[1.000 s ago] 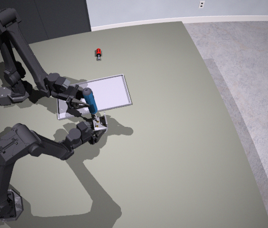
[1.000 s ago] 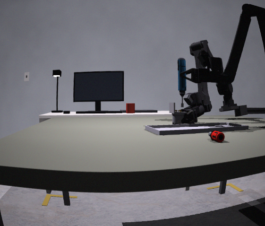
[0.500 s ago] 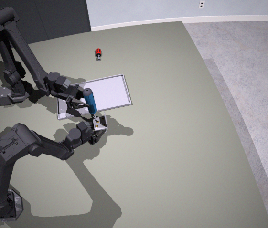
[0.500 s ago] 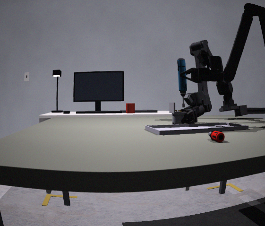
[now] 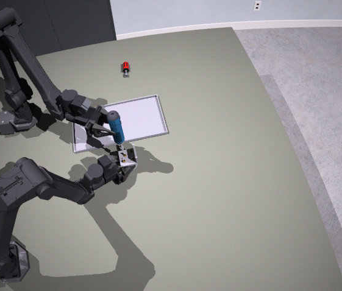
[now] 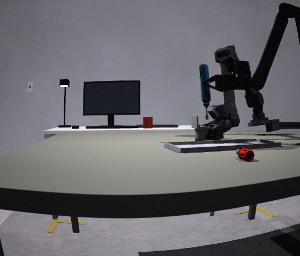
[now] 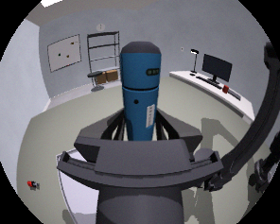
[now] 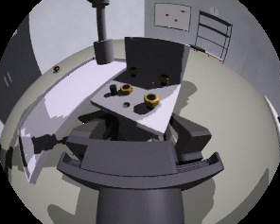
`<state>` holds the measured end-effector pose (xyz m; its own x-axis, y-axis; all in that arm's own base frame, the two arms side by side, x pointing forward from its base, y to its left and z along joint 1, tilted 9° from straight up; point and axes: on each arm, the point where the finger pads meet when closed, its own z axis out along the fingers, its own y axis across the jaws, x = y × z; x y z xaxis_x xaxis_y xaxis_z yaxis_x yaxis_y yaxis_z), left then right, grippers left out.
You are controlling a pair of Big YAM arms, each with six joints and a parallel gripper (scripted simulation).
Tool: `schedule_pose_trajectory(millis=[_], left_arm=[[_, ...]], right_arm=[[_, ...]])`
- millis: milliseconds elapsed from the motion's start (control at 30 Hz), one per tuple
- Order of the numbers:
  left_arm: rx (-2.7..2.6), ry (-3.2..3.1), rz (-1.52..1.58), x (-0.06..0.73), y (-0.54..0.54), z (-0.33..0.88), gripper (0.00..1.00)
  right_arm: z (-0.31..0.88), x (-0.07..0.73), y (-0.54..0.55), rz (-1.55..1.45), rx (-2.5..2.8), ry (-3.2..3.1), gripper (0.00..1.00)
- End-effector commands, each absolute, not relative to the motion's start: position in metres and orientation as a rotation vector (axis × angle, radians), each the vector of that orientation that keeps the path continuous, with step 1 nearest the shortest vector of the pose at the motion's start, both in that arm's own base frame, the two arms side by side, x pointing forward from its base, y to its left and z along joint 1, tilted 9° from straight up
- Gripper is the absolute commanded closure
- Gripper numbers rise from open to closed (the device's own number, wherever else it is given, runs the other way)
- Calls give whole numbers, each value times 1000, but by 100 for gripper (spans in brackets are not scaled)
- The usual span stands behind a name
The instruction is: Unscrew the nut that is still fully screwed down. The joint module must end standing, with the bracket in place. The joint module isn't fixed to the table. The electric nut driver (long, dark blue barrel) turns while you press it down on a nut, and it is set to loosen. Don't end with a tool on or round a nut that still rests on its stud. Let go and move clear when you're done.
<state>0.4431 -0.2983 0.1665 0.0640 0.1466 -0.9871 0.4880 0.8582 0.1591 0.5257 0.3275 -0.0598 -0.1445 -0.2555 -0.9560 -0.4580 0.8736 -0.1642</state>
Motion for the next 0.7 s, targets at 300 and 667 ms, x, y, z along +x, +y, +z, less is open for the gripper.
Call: schedule_pose_trajectory(millis=[300, 667], left_arm=[[486, 1394, -289, 465, -309, 232, 58], [472, 1371, -289, 471, -307, 253, 58]], right_arm=[[-73, 528, 316, 175, -545, 1771, 41], [-73, 528, 316, 175, -545, 1771, 41]])
